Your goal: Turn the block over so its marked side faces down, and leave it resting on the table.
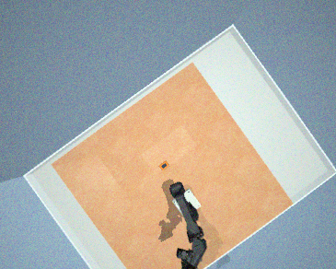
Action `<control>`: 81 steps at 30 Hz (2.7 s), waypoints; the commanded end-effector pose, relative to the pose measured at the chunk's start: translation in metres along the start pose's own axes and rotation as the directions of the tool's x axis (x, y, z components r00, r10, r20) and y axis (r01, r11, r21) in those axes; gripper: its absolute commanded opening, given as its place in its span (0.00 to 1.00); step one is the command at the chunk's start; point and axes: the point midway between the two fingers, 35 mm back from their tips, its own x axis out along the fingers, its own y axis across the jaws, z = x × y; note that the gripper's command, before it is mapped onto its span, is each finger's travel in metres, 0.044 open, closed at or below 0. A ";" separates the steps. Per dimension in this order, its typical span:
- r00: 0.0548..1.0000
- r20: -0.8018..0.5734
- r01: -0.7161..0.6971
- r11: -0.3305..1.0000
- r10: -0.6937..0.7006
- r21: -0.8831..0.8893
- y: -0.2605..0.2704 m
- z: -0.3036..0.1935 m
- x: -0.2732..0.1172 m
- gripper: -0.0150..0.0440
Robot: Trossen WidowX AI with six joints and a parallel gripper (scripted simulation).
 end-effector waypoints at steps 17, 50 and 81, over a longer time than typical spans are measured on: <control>0.891 0.431 0.424 0.604 -0.144 -0.675 -0.043 0.051 0.073 1.00; -0.325 0.715 0.921 -0.379 -0.619 0.091 -0.105 0.402 -0.138 1.00; -0.345 0.196 0.899 -0.263 -0.918 0.351 -0.156 0.387 -0.395 1.00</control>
